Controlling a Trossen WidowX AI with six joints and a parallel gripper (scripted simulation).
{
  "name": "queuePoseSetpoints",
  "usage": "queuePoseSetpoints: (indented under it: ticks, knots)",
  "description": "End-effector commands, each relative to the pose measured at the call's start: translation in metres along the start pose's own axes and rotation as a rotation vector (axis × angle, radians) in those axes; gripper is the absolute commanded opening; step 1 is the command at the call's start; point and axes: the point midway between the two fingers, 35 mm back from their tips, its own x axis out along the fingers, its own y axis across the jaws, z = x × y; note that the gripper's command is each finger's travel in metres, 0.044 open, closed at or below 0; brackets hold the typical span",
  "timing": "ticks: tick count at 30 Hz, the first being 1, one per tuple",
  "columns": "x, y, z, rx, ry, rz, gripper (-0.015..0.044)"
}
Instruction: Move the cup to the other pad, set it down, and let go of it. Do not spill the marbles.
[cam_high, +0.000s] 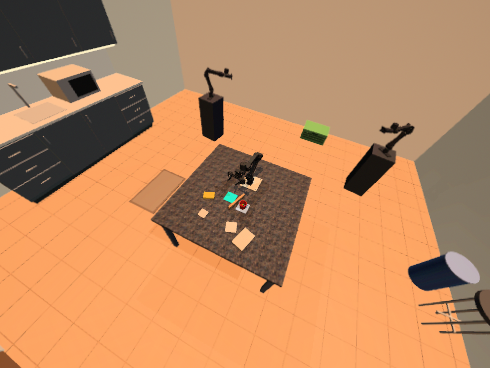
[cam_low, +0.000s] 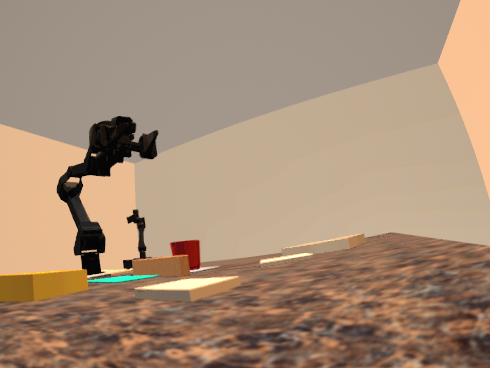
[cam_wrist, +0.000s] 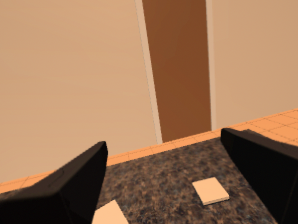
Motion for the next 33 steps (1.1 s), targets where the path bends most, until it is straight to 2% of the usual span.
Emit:
queuePoseSetpoints:
  ticks: [1,3,6,10,13,17,20,21,33]
  knots:
    - [0.002,0.001,-0.002,0.016,0.014,0.003,0.0374]
    - [0.013,0.010,-0.019,0.140,0.127,0.019,0.0321]
    - [0.029,0.032,-0.060,0.410,0.396,0.001,0.0242]
    - [0.031,0.063,-0.113,0.713,0.746,-0.147,0.0148]
    - [0.020,0.083,-0.147,0.883,0.978,-0.352,0.0148]
    - [-0.006,0.104,-0.182,1.016,1.203,-0.737,0.0148]
    - [-0.029,0.116,-0.198,1.037,1.275,-1.065,0.0148]
    - [-0.037,0.117,-0.199,1.034,1.279,-1.125,0.0148]
    - [-0.042,0.116,-0.200,1.033,1.280,-1.145,0.0148]
